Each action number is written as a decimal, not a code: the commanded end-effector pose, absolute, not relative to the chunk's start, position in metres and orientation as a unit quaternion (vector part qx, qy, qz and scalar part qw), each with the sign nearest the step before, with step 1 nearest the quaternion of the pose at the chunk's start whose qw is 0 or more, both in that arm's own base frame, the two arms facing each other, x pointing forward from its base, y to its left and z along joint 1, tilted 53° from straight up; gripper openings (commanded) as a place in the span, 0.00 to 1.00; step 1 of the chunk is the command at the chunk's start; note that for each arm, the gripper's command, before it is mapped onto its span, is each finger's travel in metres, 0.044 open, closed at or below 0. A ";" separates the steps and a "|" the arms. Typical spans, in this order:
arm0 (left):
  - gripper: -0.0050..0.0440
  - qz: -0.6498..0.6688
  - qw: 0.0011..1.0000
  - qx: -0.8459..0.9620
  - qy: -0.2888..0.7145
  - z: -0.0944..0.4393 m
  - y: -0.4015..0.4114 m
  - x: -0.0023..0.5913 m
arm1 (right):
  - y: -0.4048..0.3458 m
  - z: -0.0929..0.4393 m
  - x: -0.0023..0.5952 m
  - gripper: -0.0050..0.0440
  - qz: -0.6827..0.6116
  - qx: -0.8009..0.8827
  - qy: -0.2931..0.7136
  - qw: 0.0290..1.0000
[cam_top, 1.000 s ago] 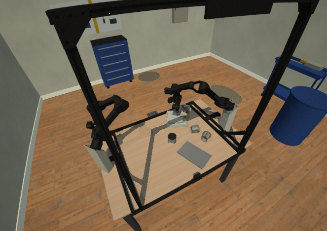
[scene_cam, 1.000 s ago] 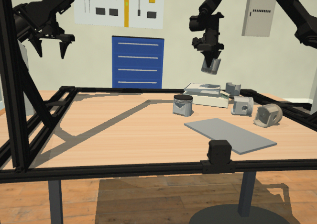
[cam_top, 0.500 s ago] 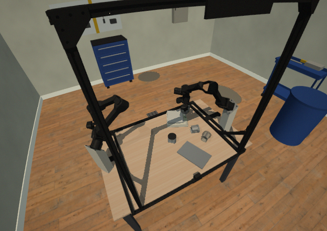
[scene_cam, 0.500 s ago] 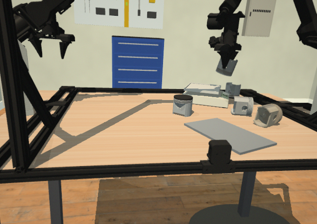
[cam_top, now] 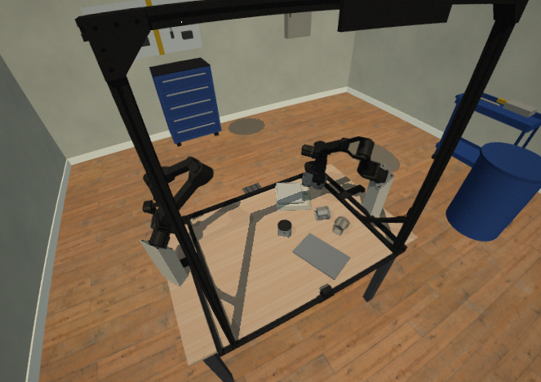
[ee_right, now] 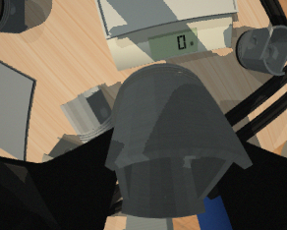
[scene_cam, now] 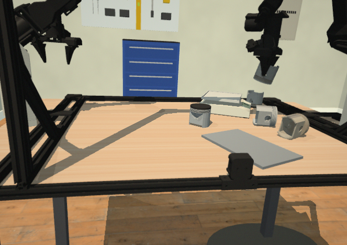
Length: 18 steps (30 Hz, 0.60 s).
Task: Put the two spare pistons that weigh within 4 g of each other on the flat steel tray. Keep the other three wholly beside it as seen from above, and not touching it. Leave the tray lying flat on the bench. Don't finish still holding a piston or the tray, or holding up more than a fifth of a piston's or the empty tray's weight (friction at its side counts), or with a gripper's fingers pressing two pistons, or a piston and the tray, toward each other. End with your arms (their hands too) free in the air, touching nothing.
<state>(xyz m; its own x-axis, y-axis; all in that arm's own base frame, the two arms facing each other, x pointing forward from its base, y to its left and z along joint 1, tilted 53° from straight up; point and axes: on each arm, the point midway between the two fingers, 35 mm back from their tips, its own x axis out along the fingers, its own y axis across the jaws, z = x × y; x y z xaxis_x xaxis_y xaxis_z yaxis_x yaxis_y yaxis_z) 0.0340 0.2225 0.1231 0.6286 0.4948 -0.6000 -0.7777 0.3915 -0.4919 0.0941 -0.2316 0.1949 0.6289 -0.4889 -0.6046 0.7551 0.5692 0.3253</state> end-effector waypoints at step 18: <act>1.00 0.390 0.815 -0.389 0.181 0.123 0.222 0.034 | -0.264 0.184 0.053 0.43 -0.385 0.365 0.190 0.826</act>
